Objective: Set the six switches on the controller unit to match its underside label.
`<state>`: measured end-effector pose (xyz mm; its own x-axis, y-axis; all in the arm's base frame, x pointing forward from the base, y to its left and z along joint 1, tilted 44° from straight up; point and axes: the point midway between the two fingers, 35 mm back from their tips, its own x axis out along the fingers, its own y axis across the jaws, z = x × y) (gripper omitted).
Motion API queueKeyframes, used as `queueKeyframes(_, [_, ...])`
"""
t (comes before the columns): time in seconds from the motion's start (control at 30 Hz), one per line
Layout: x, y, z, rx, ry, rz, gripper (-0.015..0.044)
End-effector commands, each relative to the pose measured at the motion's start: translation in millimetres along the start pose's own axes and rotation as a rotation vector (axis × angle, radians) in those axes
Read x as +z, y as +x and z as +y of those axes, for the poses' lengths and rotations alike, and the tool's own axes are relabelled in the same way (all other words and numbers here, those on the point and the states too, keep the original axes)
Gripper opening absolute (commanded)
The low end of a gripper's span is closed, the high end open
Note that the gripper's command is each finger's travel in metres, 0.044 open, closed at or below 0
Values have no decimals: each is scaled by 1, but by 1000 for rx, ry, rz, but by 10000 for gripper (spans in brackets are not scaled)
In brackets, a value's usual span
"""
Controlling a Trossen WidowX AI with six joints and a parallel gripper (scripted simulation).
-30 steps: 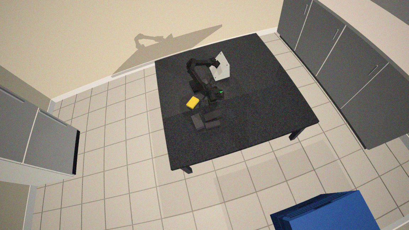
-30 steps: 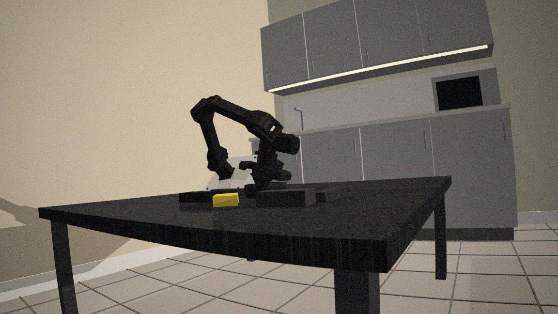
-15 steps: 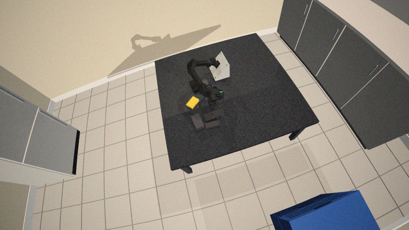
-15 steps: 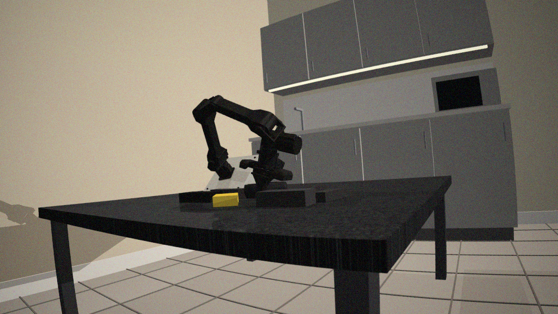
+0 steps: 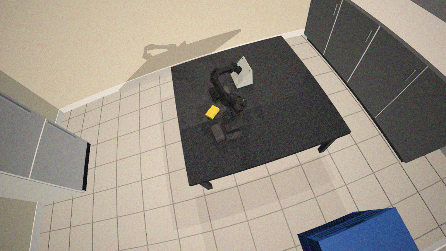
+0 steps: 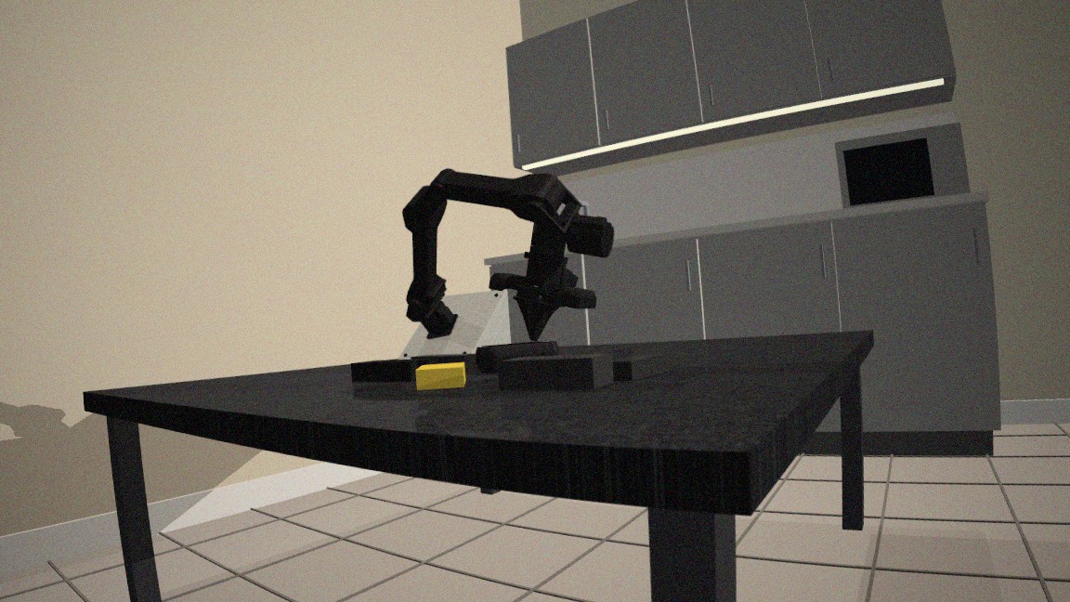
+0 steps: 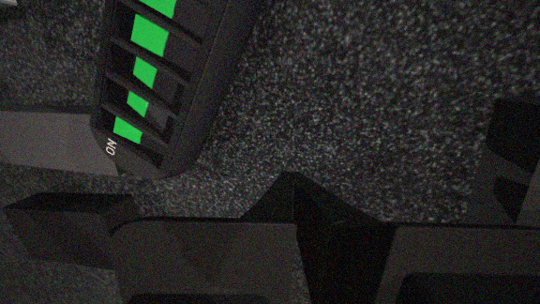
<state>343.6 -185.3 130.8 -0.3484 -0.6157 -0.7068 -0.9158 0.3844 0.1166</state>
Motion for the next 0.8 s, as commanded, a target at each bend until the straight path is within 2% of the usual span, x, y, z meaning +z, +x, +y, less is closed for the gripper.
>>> queueKeyframes(0.0, [14,-4,3,-38,30,15,0])
queueKeyframes(0.77, [100,5,68,-374,323,44,0])
